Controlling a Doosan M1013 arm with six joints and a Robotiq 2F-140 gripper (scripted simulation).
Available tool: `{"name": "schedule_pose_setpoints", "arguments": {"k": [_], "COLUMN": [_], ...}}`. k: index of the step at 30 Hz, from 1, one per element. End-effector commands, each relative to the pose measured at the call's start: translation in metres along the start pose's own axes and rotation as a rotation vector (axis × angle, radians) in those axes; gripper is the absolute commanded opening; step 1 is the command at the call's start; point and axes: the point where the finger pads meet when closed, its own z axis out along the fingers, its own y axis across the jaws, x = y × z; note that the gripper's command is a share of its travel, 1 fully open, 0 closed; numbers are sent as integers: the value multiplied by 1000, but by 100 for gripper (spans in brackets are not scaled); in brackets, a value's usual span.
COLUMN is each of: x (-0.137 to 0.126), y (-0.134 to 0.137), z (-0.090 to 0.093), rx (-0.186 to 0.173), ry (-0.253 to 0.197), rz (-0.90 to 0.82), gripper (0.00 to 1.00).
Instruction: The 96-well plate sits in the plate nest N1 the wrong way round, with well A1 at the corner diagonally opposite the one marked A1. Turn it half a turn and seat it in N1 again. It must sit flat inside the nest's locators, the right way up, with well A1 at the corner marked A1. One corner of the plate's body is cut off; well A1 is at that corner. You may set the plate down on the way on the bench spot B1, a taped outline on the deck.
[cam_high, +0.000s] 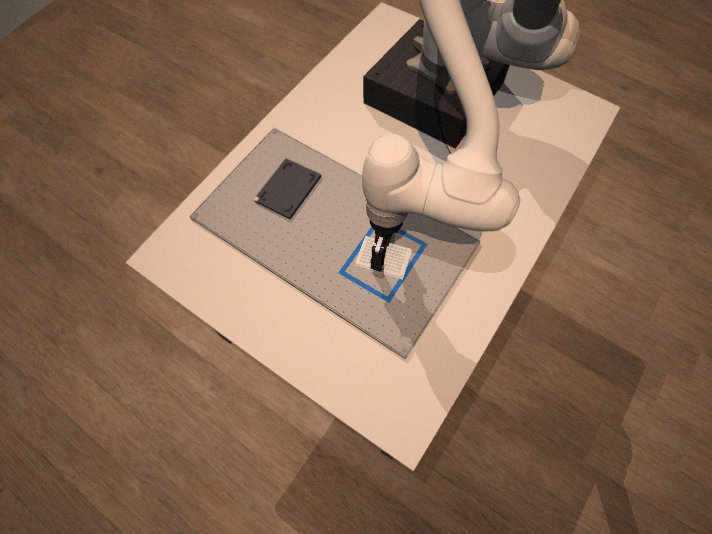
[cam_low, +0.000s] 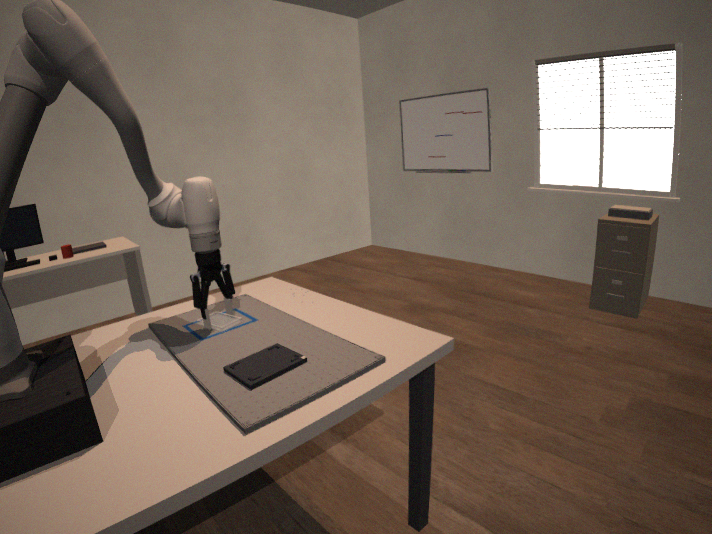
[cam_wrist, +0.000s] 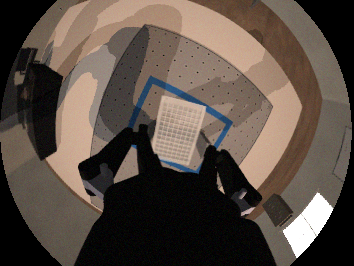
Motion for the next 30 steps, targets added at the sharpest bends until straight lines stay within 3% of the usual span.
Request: {"name": "schedule_pose_setpoints", "arguments": {"k": [1,30], "x": [0,0], "y": [0,0], "z": [0,-38], "rx": [0,0], "ry": [0,0], "rz": [0,0], "gripper": [0,0]}}
